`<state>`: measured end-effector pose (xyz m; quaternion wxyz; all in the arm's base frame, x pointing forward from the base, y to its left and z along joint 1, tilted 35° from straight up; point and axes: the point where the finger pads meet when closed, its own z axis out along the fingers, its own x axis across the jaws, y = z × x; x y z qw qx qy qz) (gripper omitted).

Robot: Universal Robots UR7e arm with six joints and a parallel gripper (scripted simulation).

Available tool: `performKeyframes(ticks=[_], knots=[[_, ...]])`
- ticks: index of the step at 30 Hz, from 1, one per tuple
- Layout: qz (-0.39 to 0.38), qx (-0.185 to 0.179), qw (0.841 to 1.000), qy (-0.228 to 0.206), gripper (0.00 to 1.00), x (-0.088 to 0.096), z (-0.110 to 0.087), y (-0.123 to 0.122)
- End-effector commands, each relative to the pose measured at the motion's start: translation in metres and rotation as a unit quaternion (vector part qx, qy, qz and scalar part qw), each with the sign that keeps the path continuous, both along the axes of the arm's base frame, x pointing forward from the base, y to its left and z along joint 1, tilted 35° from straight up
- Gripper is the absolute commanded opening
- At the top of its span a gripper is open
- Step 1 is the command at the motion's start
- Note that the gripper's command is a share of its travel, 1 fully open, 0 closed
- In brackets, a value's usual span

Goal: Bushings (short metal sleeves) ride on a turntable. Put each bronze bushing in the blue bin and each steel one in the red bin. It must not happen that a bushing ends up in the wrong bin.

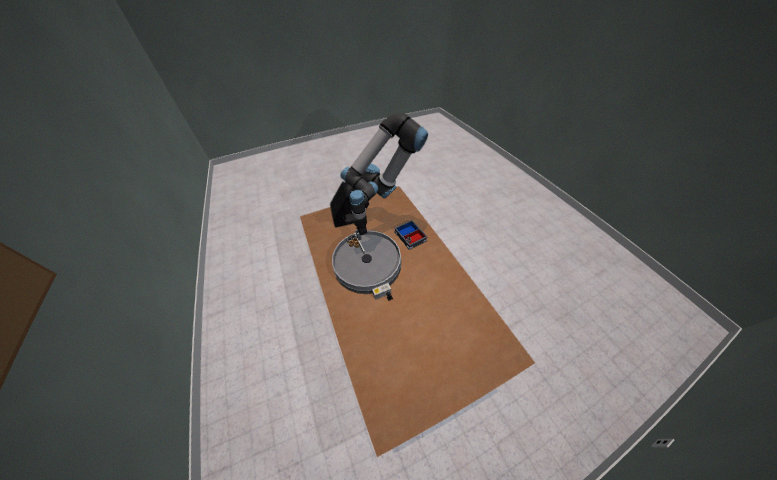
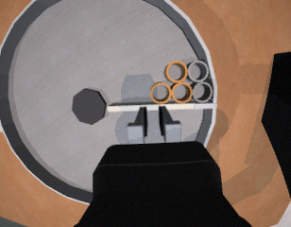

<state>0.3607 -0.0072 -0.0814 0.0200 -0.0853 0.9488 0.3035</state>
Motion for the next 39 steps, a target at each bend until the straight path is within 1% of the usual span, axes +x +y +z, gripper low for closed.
performKeyframes(ticks=[1,10,15,18,23,28,33,39], knots=[[-0.006,0.000,1.000,0.004,0.40,0.001,-0.013,-0.014],[-0.006,0.000,1.000,0.004,0.40,0.001,-0.013,-0.014],[-0.006,-0.001,1.000,0.004,0.40,0.001,-0.024,-0.006],[-0.006,-0.001,1.000,0.004,0.40,0.001,-0.024,-0.006],[-0.006,-0.001,1.000,0.004,0.40,0.000,-0.036,0.003],[-0.006,-0.001,1.000,0.004,0.40,0.000,-0.036,0.003],[-0.007,-0.001,1.000,0.004,0.40,0.000,-0.049,0.011],[-0.007,-0.001,1.000,0.004,0.40,0.000,-0.049,0.011]])
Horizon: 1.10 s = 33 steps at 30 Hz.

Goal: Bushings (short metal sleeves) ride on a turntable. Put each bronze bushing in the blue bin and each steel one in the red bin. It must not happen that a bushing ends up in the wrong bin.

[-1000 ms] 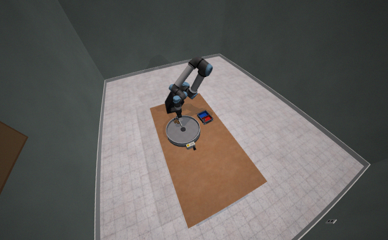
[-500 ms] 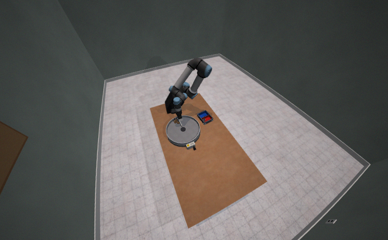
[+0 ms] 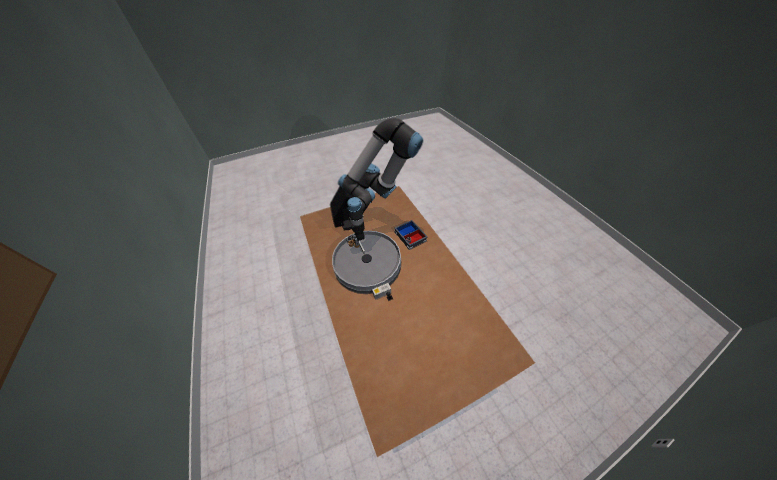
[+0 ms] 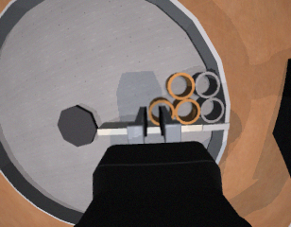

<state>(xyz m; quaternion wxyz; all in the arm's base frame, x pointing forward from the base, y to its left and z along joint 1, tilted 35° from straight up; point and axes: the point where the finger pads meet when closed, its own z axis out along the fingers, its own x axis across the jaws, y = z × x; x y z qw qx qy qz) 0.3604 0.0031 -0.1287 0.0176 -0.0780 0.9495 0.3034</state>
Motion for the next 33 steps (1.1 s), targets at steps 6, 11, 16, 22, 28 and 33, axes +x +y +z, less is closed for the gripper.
performKeyframes(ticks=[6,11,16,22,28,33], knots=[[0.000,-0.001,1.000,-0.001,0.40,0.001,-0.001,0.000],[0.000,-0.001,1.000,-0.001,0.40,0.000,-0.007,0.004],[0.000,-0.001,1.000,-0.001,0.40,0.000,-0.009,0.006],[0.000,-0.001,1.000,-0.001,0.40,0.000,-0.012,0.008],[0.000,-0.001,1.000,-0.001,0.40,0.000,-0.017,0.011],[0.000,-0.001,1.000,-0.001,0.40,0.000,-0.019,0.013]])
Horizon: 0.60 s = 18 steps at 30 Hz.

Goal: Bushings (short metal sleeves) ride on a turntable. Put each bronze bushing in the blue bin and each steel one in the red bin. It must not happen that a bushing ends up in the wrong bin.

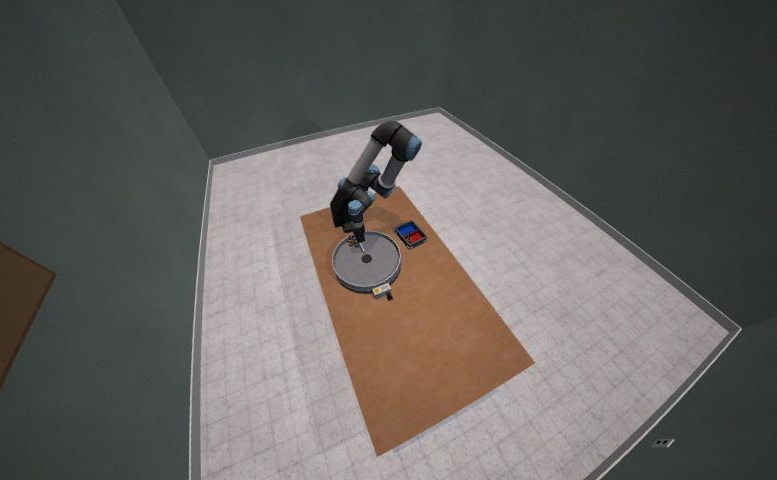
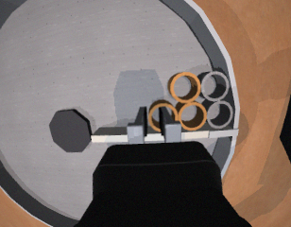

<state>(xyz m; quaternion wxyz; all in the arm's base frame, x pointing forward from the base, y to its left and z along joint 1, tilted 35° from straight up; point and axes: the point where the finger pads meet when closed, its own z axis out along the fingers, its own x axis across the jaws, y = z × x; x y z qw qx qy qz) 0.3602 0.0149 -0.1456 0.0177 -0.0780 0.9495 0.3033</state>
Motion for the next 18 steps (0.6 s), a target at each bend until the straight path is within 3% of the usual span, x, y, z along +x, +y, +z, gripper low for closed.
performKeyframes(ticks=[1,14,15,18], knots=[[0.000,0.000,1.000,-0.001,0.40,0.0003,-0.0032,0.0019],[0.000,0.000,1.000,-0.001,0.40,0.0003,-0.0066,0.0043],[0.000,0.000,1.000,0.000,0.00,0.0003,-0.0064,0.0042],[0.000,0.000,1.000,0.000,0.00,0.0003,-0.0064,0.0042]])
